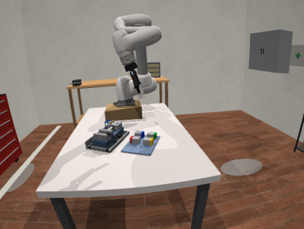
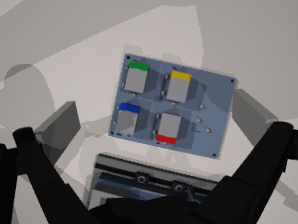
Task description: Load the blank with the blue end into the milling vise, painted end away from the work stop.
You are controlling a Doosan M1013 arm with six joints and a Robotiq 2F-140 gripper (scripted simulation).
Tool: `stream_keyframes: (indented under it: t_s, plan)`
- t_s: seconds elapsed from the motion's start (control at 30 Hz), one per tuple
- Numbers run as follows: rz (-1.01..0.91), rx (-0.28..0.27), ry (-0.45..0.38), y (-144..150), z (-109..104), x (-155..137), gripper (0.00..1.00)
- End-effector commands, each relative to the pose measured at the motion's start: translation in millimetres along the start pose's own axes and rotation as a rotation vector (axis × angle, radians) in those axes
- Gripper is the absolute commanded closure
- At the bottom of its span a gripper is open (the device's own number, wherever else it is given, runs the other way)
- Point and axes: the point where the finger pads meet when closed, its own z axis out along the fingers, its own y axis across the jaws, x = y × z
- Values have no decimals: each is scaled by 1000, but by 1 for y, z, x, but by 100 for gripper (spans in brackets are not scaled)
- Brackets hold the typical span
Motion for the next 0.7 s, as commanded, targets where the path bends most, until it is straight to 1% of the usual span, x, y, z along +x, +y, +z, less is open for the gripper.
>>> stream_keyframes:
  t_s: [0.0, 0.17, 0.23, 0.27, 0.67]
  plan:
    - [104, -2, -112, 0, 0, 1, 0]
    - [156, -2, -168, 0, 0, 1, 0]
    - [156, -2, -168, 0, 0, 1, 0]
    - [-16, 3, 0, 0, 0, 0, 0]
    - [-197, 32, 0, 0, 0, 0, 0]
